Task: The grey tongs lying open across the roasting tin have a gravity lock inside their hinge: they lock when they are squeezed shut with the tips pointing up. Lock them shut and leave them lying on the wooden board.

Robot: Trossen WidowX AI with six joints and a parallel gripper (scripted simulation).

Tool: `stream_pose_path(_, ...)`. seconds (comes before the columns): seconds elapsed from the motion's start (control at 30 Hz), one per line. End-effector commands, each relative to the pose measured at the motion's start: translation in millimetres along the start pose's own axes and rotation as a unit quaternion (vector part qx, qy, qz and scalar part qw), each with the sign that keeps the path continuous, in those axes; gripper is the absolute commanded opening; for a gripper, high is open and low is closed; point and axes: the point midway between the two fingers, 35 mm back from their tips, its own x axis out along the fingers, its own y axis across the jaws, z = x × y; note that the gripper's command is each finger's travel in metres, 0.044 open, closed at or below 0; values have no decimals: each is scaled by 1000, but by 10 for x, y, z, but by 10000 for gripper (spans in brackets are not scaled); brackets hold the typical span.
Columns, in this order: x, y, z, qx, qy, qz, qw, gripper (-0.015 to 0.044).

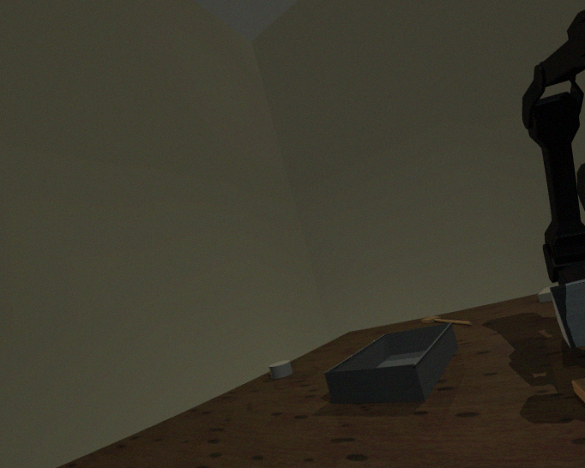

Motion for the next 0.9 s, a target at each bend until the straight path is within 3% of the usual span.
stream_pose_path(0.0, -17, -5, -25, 3, 35, 3, 999, -150)
stream_pose_path(0.87, -31, -19, 54, 9, 209, 7, 978, -150)
